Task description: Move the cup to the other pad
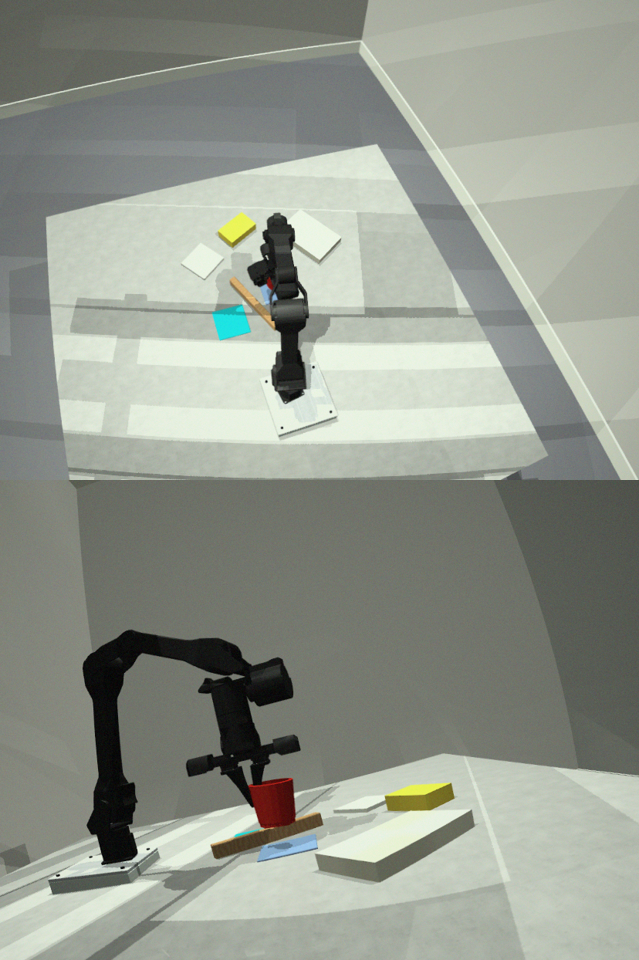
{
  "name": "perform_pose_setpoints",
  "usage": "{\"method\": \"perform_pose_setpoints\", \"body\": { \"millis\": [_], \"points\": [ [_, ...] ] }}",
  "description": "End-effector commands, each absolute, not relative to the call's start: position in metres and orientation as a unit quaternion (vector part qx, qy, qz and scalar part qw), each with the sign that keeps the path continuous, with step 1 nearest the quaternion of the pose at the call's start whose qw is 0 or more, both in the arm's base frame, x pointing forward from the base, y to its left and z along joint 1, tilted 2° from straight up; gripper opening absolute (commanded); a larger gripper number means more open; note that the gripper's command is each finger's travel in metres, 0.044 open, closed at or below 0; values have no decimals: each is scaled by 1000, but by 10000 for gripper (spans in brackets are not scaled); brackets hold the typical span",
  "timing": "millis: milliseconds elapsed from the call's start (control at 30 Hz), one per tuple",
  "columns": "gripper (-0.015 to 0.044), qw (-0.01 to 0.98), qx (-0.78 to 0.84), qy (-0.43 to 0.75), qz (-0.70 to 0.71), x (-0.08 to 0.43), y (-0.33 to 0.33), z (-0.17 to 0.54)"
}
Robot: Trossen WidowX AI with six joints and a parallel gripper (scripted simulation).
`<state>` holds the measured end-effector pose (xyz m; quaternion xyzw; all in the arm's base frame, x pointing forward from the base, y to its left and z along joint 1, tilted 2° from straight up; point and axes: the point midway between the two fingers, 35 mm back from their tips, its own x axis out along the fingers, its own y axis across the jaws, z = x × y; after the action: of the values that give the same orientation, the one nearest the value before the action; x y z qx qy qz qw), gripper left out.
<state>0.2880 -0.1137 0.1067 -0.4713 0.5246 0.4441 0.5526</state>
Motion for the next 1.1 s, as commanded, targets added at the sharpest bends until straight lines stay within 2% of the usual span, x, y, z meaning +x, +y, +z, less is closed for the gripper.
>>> {"method": "perform_pose_setpoints", "body": {
  "millis": [0, 1067],
  "points": [
    [0, 553, -473, 525, 442, 287, -113, 115],
    [0, 553, -473, 524, 443, 283, -93, 113]
  ]
}}
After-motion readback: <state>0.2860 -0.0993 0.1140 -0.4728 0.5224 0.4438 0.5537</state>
